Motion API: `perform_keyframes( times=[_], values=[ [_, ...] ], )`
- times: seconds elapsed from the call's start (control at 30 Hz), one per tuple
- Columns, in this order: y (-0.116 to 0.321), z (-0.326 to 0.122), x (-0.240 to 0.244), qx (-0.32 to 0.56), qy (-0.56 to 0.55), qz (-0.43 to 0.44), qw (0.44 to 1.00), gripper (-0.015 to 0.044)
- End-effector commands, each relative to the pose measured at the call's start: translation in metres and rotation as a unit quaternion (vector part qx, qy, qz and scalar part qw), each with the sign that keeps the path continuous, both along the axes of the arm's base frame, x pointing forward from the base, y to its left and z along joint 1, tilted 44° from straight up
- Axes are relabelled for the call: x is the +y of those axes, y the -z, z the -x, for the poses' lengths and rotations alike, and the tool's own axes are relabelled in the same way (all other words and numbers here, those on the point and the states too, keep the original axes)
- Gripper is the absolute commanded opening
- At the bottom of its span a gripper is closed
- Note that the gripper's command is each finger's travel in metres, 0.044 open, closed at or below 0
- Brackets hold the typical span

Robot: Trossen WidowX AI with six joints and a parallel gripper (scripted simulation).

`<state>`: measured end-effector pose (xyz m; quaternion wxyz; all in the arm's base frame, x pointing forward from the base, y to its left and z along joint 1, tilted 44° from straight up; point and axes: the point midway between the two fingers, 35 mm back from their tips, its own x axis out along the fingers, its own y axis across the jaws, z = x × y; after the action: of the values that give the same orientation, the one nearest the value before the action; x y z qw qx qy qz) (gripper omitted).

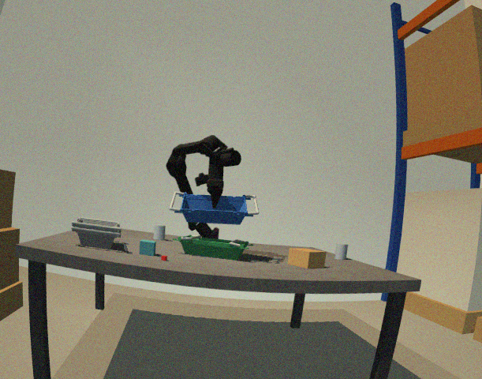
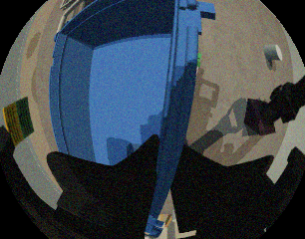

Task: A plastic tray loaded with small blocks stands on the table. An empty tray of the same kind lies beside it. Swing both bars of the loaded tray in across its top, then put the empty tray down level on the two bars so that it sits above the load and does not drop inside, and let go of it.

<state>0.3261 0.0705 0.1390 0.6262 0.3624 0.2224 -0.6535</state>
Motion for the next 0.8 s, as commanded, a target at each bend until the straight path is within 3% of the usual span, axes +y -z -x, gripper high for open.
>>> perform_keyframes(
  times=[0.0, 0.77],
  values=[
    [0.002, -0.002, -0.002, -0.010, 0.003, 0.003, 1.000, 0.0000],
    [0.040, -0.001, -0.038, -0.025, 0.083, 0.017, 0.996, 0.0000]
  ],
)
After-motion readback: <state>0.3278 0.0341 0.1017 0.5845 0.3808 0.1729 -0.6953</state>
